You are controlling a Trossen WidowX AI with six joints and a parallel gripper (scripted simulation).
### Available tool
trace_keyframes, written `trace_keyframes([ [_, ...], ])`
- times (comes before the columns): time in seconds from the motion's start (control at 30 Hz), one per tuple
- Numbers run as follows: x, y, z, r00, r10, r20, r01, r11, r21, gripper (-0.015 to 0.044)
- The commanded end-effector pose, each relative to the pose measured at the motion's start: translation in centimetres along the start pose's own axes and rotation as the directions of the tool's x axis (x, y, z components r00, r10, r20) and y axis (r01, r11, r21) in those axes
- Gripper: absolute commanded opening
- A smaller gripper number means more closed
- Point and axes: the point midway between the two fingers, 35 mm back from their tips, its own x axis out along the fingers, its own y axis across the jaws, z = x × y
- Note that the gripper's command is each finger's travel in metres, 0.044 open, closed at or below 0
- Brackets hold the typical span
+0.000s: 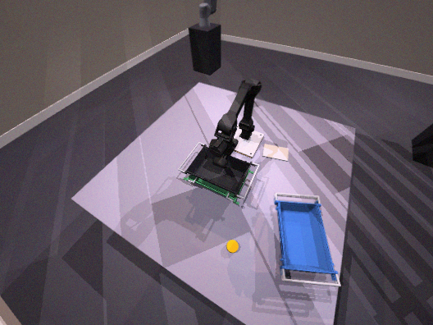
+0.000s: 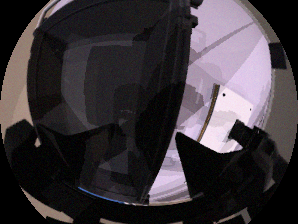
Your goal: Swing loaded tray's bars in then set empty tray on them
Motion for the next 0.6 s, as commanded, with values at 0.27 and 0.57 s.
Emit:
trace_keyframes([
  [0.27,-0.1,0.0,0.0,1.0,0.0,0.0,0.0,1.0,0.0,0.044],
  [0.57,-3.7,0.5,0.0,1.0,0.0,0.0,0.0,1.0,0.0,0.044],
])
